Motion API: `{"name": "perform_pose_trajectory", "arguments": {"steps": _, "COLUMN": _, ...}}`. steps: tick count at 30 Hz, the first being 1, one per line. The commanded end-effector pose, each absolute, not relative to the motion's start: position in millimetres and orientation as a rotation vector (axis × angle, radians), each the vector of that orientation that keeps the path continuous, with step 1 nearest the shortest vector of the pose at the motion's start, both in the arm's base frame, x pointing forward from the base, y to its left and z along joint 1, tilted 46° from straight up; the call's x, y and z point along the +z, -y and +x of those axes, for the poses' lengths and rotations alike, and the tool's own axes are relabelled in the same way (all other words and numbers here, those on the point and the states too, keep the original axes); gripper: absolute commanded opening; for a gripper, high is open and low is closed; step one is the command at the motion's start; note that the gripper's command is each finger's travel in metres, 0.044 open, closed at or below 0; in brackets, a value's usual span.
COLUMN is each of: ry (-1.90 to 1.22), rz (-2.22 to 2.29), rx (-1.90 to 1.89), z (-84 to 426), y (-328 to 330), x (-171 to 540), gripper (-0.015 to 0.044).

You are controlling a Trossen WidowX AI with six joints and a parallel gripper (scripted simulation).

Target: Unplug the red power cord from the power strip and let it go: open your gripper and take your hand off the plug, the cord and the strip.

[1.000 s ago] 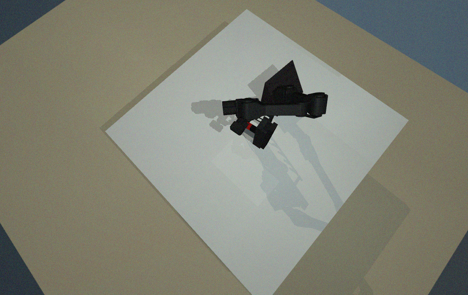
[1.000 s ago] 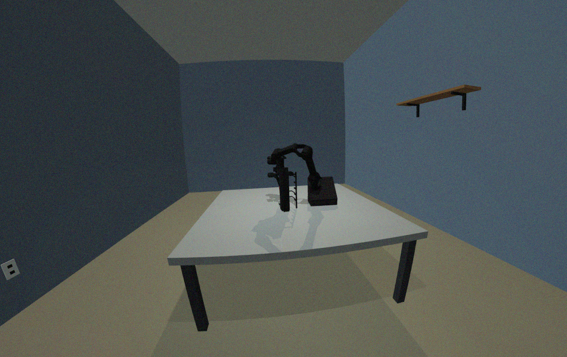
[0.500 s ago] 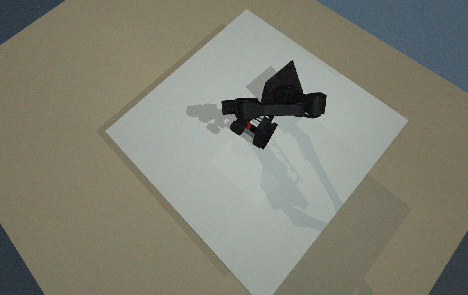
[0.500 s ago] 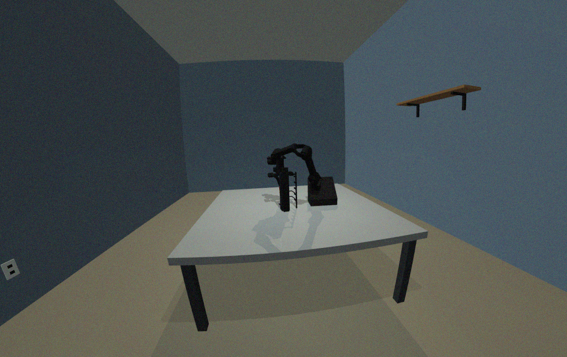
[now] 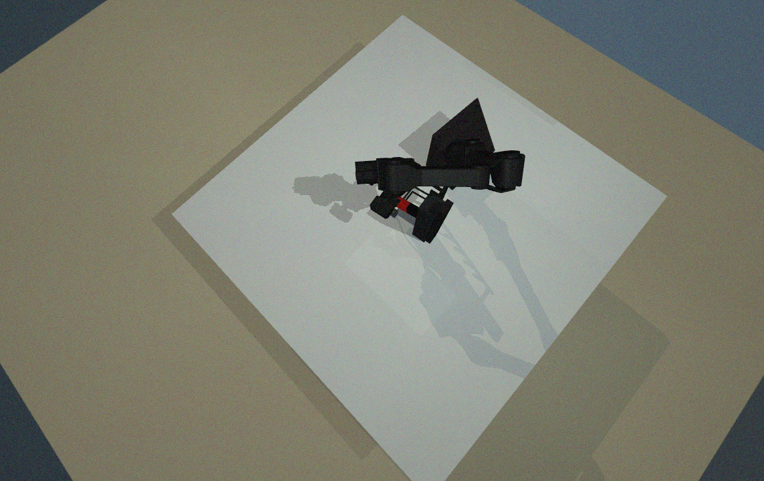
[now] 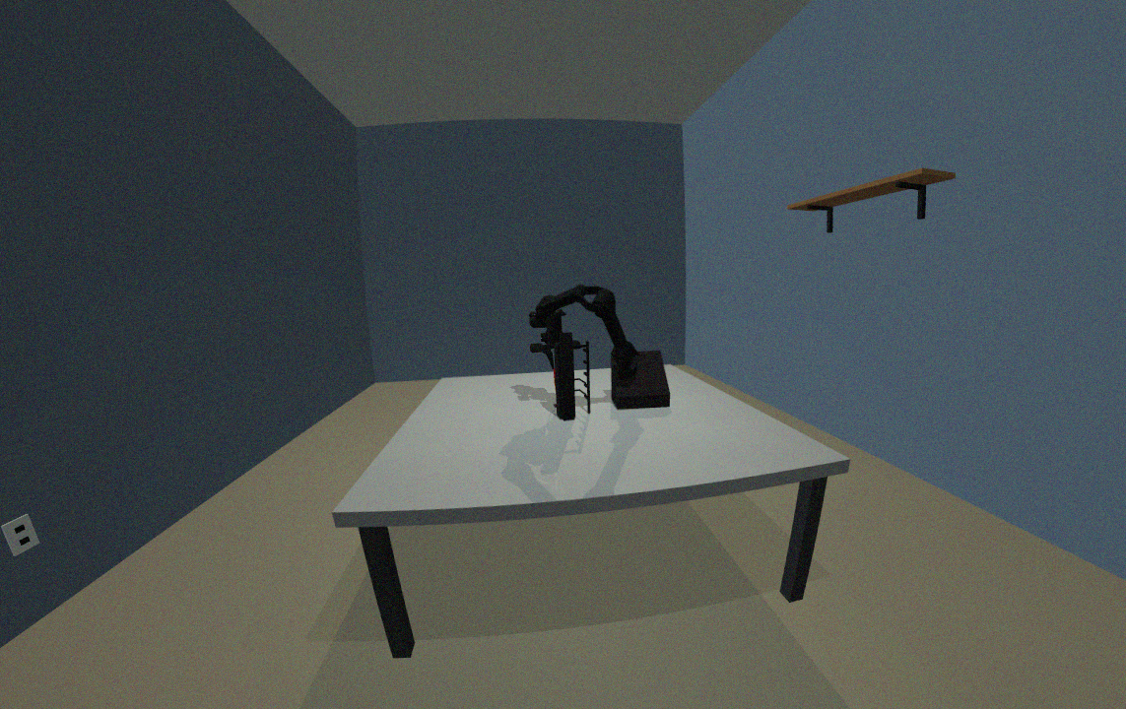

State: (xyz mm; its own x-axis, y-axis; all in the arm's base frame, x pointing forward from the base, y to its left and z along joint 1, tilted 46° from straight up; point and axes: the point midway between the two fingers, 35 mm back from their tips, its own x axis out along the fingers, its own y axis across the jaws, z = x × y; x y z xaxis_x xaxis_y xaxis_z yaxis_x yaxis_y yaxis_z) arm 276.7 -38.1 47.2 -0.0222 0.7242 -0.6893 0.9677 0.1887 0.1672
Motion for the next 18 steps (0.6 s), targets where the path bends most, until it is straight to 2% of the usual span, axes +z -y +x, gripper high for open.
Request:
{"name": "perform_pose_trajectory", "arguments": {"steps": 1, "ry": -1.771, "rz": 1.594, "rx": -0.499, "z": 281.5, "y": 58.7, "x": 36.2, "gripper": 0.0000}}
{"name": "perform_pose_trajectory", "arguments": {"steps": 6, "ry": -1.770, "rz": 1.594, "rx": -0.499, "z": 282.6, "y": 65.1, "x": 31.6, "gripper": 0.0000}}
{"name": "perform_pose_trajectory", "arguments": {"steps": 18, "ry": -1.773, "rz": 1.598, "rx": -0.497, "z": 280.6, "y": 59.5, "x": 34.3, "gripper": 0.0315}}
